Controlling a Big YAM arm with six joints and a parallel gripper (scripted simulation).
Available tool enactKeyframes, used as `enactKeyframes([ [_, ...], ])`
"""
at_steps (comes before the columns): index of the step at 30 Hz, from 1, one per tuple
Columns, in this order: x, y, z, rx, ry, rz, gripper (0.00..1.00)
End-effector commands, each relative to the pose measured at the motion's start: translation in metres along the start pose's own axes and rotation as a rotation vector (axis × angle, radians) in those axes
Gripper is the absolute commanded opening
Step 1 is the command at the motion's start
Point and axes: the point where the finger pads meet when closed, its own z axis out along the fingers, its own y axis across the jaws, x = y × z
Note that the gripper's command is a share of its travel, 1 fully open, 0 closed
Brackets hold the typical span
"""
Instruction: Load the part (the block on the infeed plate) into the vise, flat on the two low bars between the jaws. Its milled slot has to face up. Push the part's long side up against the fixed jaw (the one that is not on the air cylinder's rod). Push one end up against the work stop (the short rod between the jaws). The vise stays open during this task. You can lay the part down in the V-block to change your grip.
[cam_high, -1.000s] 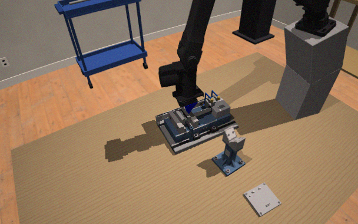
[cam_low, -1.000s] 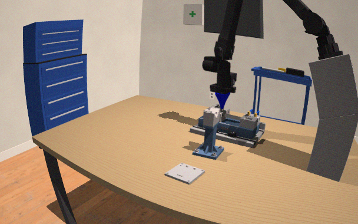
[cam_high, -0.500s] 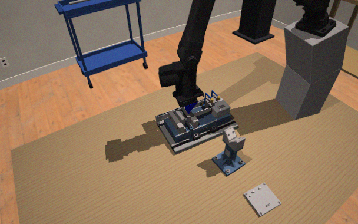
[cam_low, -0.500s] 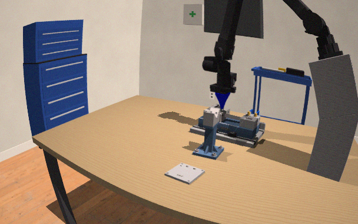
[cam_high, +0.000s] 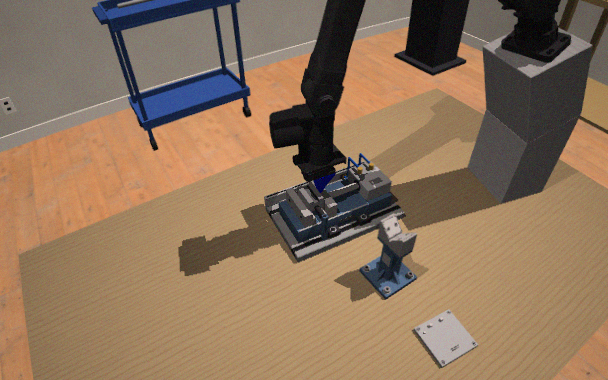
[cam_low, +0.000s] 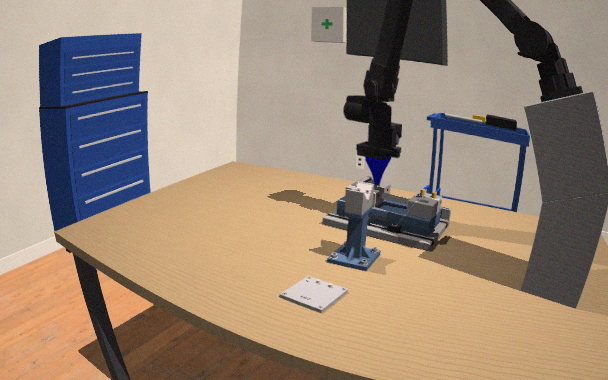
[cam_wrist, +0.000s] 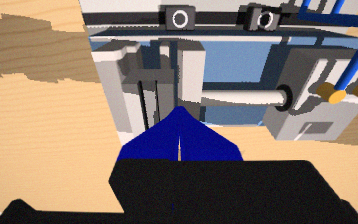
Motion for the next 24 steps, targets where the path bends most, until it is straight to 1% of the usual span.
enactKeyframes([
  [1, 0.004, 0.018, -0.003, -0.027, -0.003, -0.005, 0.0],
  [4, 0.004, 0.02, -0.006, -0.043, -0.006, -0.007, 0.0],
  [7, 0.003, 0.009, -0.008, -0.033, -0.005, -0.007, 0.0],
  [10, 0.001, 0.01, -0.012, -0.041, -0.008, -0.007, 0.0],
  [24, -0.004, 0.004, -0.012, -0.042, -0.011, -0.006, 0.0],
])
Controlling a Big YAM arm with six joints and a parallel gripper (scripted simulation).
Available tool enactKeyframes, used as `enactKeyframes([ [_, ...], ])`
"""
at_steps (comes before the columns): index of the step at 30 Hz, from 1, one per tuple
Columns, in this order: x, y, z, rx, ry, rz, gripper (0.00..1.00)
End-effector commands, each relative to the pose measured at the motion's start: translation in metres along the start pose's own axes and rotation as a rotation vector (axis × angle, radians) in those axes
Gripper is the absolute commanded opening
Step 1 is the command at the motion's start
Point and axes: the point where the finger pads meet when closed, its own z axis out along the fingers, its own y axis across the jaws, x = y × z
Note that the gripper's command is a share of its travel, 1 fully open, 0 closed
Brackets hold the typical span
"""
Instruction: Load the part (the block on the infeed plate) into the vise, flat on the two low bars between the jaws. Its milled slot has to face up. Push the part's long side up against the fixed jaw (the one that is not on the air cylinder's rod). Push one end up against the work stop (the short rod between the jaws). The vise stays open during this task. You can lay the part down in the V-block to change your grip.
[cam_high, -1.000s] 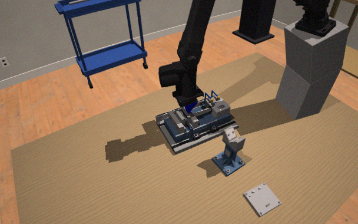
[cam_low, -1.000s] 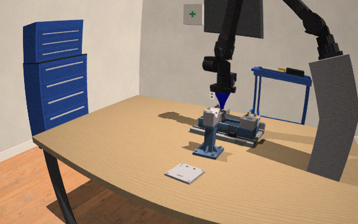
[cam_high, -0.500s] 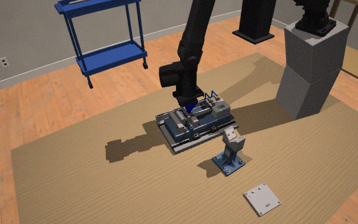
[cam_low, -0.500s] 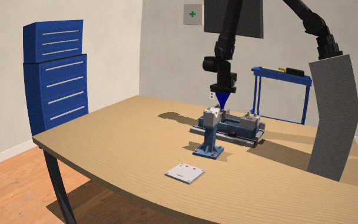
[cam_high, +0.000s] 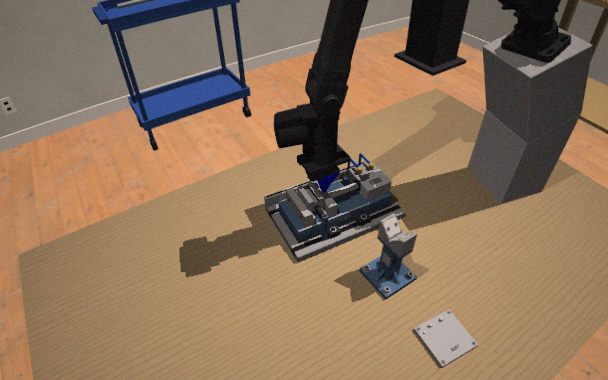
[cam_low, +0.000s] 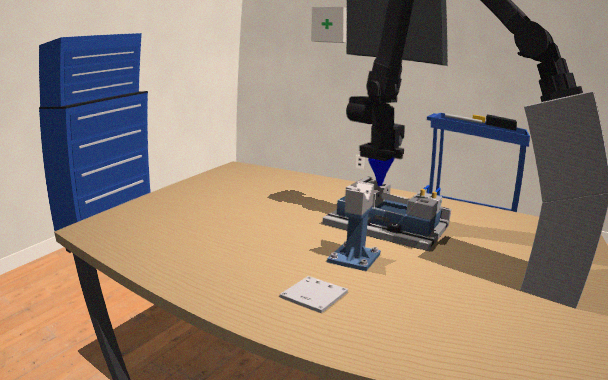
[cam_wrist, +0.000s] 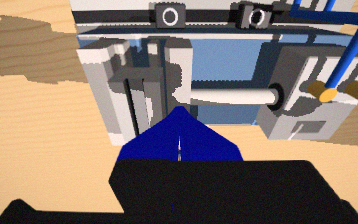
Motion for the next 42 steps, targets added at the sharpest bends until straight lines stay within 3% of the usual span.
enactKeyframes([
  [1, -0.006, 0.015, -0.013, -0.046, -0.012, -0.006, 0.0],
  [11, -0.006, 0.012, -0.015, -0.042, -0.011, -0.006, 0.0],
  [15, -0.005, 0.007, -0.019, -0.02, -0.006, -0.005, 0.0],
  [42, -0.007, 0.005, -0.068, -0.019, -0.008, -0.001, 0.0],
])
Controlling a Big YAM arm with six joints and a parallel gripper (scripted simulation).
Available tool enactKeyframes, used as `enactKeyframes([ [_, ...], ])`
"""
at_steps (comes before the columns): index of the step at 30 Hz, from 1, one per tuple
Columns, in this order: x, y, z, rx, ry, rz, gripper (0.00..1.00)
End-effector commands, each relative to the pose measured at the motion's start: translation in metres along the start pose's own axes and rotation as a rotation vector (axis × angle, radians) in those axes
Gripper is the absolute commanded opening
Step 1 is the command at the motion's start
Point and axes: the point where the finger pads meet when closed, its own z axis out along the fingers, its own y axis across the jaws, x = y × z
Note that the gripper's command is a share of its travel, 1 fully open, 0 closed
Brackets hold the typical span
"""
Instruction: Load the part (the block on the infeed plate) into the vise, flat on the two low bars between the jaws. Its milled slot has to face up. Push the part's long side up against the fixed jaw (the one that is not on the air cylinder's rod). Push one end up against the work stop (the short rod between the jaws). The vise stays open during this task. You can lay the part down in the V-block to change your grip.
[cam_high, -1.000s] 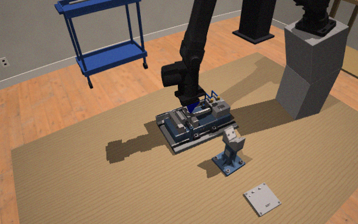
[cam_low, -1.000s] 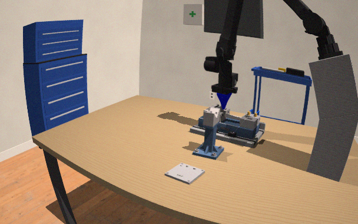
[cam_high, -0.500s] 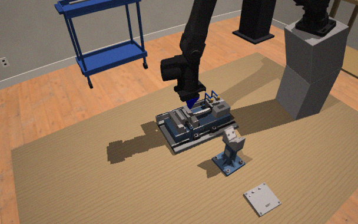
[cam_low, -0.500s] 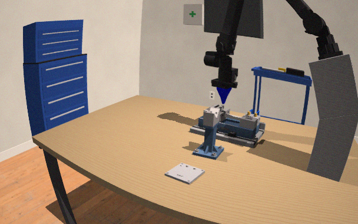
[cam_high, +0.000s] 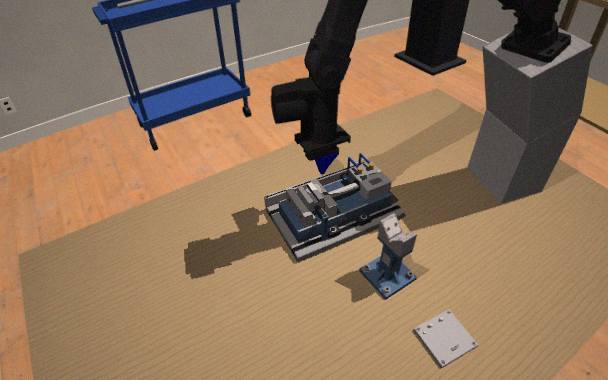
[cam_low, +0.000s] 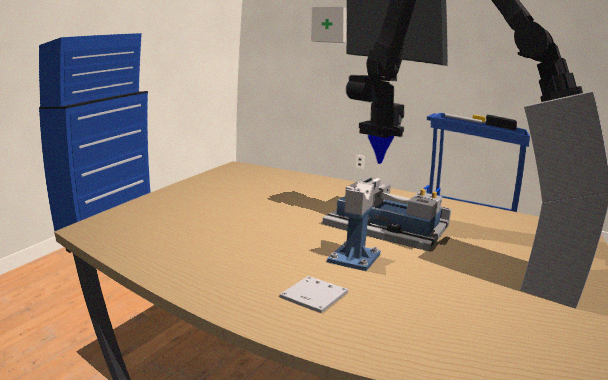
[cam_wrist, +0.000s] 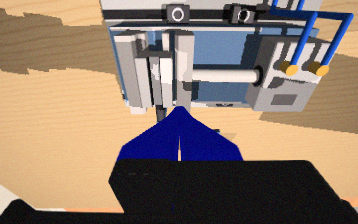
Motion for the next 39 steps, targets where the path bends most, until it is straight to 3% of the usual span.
enactKeyframes([
  [1, -0.0066, 0.0, -0.0124, -0.002, -0.004, 0.001, 0.0],
  [39, -0.0073, 0.0021, -0.017, -0.005, -0.005, 0.001, 0.0],
])
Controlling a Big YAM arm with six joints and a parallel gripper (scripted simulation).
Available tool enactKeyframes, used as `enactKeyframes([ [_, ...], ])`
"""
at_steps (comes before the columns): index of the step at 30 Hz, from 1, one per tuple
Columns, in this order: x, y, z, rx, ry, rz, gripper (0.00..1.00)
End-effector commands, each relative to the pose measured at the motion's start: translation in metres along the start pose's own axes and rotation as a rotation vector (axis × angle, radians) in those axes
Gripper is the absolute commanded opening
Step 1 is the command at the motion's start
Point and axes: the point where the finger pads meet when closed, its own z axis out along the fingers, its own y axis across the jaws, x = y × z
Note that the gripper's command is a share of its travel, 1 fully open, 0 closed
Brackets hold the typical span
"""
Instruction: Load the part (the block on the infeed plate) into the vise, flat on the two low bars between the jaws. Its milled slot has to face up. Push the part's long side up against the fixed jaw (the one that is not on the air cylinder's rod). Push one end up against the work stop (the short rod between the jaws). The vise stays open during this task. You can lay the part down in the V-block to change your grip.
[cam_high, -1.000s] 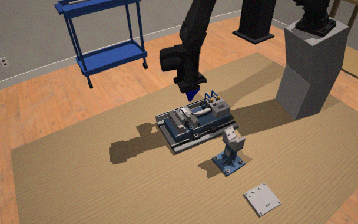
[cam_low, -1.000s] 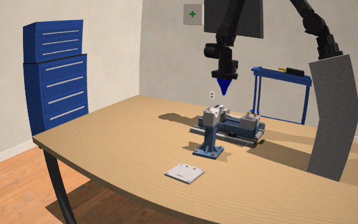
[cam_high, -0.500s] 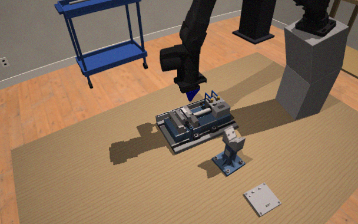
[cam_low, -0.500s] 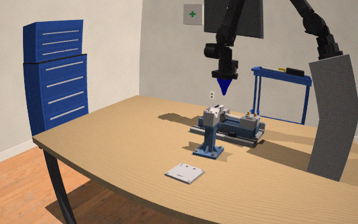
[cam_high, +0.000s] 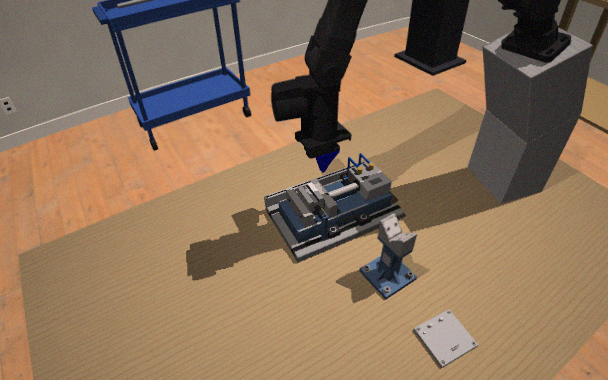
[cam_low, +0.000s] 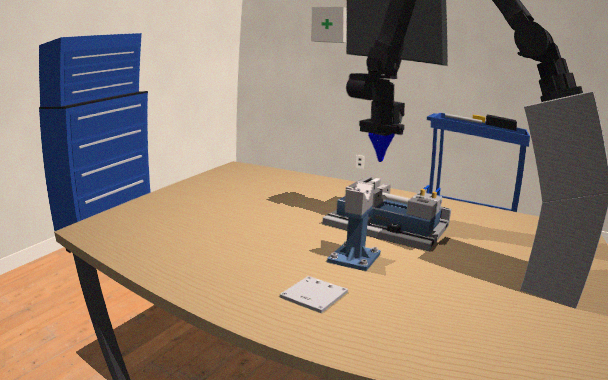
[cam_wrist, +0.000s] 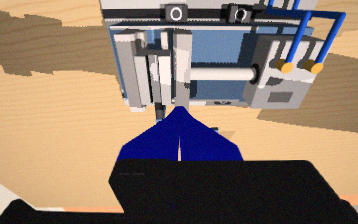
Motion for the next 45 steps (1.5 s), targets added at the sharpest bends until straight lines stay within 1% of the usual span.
enactKeyframes([
  [1, -0.008, 0.004, -0.012, -0.01, -0.006, 0.001, 0.0],
  [31, -0.008, 0.003, -0.011, -0.009, -0.006, 0.001, 0.0],
  [35, -0.007, 0.001, -0.006, 0.0, -0.004, 0.001, 0.0],
  [38, -0.007, -0.003, 0.004, 0.013, -0.001, 0.002, 0.0],
  [39, -0.007, -0.003, 0.006, 0.013, -0.001, 0.002, 0.0],
  [42, -0.009, 0.005, 0.007, -0.01, -0.006, 0.002, 0.0],
  [44, -0.01, 0.012, 0.005, -0.025, -0.009, 0.001, 0.0],
  [45, -0.01, 0.012, 0.005, -0.025, -0.009, 0.001, 0.0],
])
